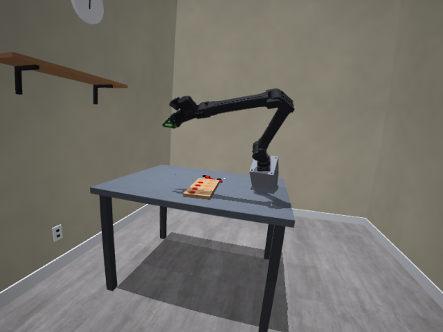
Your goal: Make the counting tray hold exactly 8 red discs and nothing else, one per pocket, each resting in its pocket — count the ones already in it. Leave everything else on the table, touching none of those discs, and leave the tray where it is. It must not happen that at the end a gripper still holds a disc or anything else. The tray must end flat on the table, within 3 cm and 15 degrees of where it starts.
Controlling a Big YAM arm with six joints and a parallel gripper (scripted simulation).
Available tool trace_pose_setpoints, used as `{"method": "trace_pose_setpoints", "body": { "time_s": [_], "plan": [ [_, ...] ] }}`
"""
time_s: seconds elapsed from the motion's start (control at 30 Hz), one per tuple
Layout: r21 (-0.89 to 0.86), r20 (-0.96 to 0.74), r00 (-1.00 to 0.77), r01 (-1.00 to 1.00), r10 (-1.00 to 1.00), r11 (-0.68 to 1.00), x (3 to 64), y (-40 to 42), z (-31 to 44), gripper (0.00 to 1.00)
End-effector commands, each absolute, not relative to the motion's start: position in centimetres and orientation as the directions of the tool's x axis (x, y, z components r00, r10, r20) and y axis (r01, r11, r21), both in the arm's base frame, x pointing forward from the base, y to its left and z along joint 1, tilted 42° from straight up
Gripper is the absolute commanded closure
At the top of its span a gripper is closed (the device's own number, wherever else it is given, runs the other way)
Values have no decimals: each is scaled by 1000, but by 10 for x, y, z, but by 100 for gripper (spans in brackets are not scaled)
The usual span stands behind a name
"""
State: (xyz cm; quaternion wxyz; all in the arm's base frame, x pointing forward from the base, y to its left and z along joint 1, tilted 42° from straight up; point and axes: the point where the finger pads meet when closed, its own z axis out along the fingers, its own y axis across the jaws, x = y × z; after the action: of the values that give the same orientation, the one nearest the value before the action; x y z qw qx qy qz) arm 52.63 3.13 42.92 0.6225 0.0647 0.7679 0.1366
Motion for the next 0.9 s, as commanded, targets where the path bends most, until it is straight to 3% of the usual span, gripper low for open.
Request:
{"method": "trace_pose_setpoints", "body": {
  "time_s": [0.0,0.03,0.33,0.37,0.57,0.6,0.87],
  "plan": [
    [262,-951,-191,-89,242,961,533,33,436,54],
    [163,-986,-32,-56,161,985,521,9,502,54],
    [167,-982,-104,-69,160,983,531,20,465,54],
    [72,-996,44,-18,72,997,515,-2,525,54],
    [73,-997,-6,-37,73,997,527,7,499,54],
    [-2,-997,80,24,-4,1000,516,-13,535,54],
    [-2,-998,57,-4,-2,1000,519,0,522,54]
  ]
}}
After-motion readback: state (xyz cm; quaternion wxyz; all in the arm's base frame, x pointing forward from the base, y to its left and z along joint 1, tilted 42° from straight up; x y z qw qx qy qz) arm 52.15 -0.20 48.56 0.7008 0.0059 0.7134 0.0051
